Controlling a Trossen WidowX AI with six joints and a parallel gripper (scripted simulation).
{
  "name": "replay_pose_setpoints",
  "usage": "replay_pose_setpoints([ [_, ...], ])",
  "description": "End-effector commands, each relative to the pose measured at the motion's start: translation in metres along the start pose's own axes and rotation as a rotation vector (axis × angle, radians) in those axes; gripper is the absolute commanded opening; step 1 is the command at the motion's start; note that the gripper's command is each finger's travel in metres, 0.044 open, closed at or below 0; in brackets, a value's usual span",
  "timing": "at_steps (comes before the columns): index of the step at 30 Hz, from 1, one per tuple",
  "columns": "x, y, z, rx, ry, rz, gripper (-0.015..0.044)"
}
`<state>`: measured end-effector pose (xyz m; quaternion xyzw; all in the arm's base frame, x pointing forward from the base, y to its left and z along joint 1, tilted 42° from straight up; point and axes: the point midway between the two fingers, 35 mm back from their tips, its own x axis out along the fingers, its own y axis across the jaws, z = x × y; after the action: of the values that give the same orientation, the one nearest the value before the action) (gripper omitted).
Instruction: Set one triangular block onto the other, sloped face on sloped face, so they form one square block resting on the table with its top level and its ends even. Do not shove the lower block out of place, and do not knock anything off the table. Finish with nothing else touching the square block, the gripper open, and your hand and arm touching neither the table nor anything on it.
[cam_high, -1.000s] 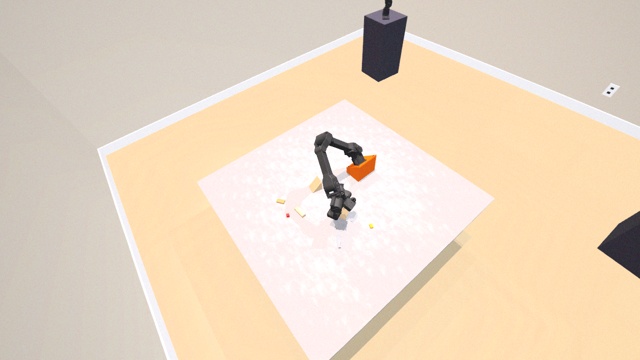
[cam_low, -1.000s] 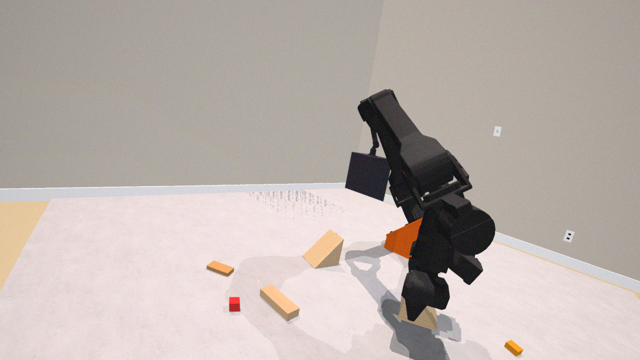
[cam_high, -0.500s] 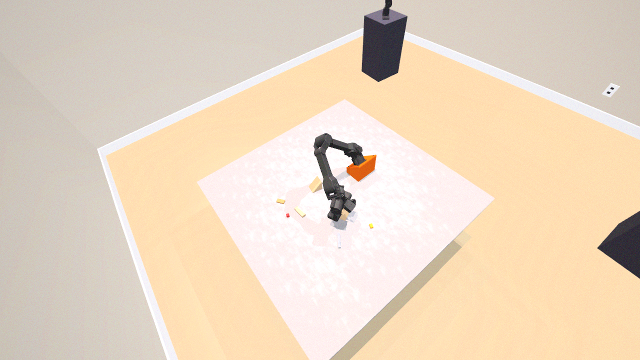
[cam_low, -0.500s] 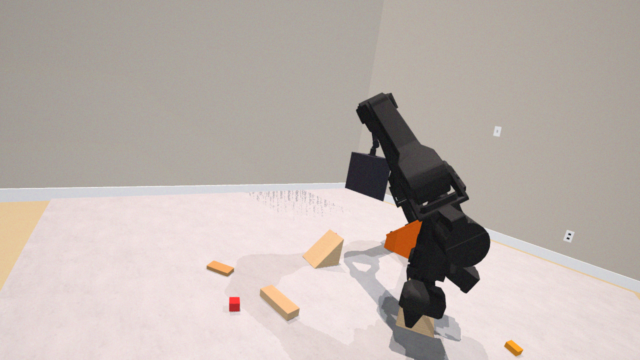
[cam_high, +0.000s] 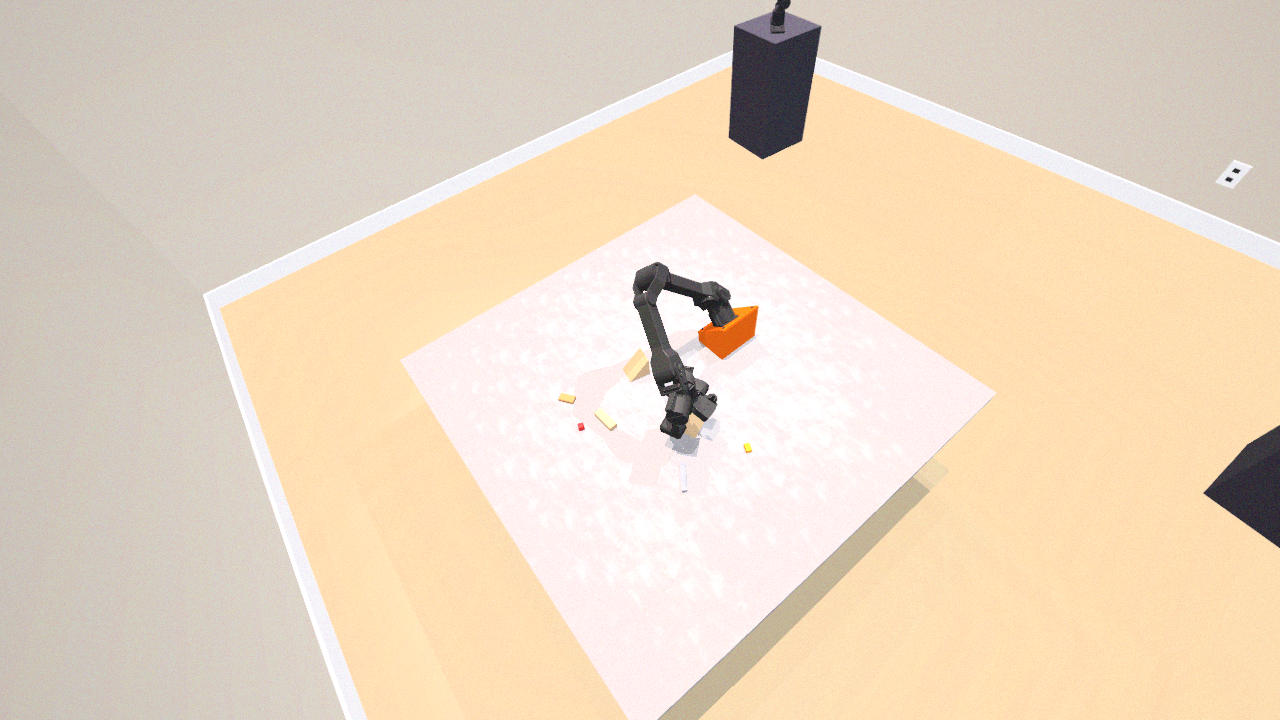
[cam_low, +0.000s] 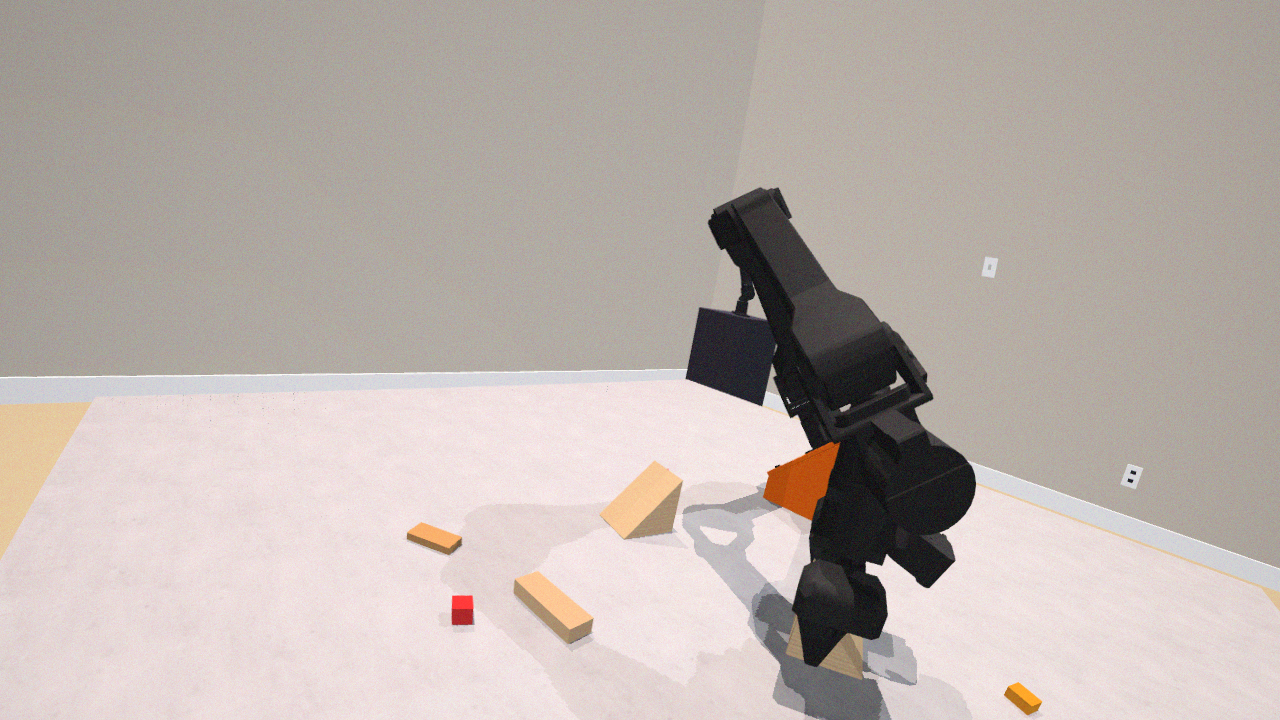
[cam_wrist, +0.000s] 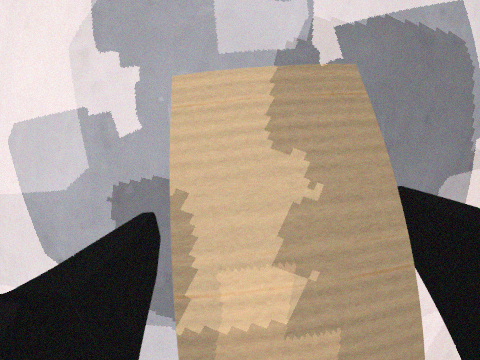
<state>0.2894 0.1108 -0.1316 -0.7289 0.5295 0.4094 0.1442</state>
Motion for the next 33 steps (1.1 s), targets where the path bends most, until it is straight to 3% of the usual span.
replay_pose_setpoints([
  [1, 0.000, 0.000, 0.000, 0.001, 0.000, -0.001, 0.0440],
  [6, -0.003, -0.001, 0.000, 0.001, 0.000, -0.001, 0.0440],
  [12, -0.061, -0.001, 0.001, 0.000, -0.003, -0.001, 0.0440],
  [22, -0.059, -0.004, 0.002, 0.017, -0.006, -0.017, 0.0440],
  [33, -0.059, -0.002, -0.027, 1.203, -0.201, 0.214, 0.0440],
])
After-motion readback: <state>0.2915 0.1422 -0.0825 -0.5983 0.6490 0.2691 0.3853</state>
